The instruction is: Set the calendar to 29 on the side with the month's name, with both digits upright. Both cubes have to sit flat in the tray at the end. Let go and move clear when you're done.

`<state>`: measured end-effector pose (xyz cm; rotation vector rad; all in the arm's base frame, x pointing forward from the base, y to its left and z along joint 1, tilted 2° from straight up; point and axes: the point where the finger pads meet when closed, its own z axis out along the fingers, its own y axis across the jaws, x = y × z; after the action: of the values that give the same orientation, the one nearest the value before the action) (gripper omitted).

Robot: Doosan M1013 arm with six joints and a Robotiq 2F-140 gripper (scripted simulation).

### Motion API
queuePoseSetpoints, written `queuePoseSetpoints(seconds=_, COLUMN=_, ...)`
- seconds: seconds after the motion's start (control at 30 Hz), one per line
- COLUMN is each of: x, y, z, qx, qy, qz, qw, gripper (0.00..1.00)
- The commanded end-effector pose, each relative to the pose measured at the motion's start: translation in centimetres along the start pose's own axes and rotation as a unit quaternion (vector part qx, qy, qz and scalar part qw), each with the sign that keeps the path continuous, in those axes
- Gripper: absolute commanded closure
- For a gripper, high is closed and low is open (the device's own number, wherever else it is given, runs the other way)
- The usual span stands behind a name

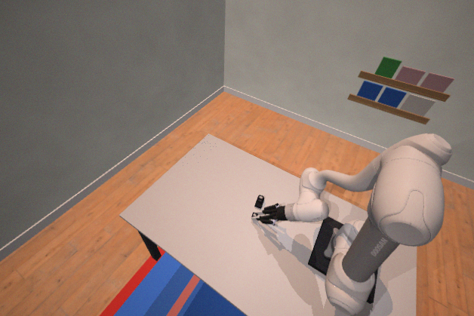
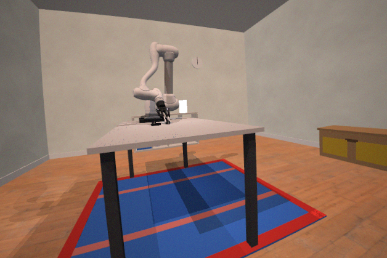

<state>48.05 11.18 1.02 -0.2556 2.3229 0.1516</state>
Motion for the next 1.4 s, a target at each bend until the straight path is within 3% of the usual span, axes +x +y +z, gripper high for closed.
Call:
queuePoseSetpoints(seconds=0.0, x=0.0, y=0.0, z=0.0, qx=0.000, qy=0.000, qz=0.000, qw=1.000, gripper=0.76)
queuePoseSetpoints(seconds=0.27, x=-0.8, y=0.0, z=-0.8, qx=0.000, qy=0.000, qz=0.000, qw=1.000, gripper=0.76)
queuePoseSetpoints(seconds=0.73, x=-4.6, y=0.0, z=-4.6, qx=0.000, qy=0.000, qz=0.000, qw=1.000, gripper=0.76)
queuePoseSetpoints(seconds=1.37, x=-4.9, y=0.0, z=-4.9, qx=0.000, qy=0.000, qz=0.000, qw=1.000, gripper=0.76)
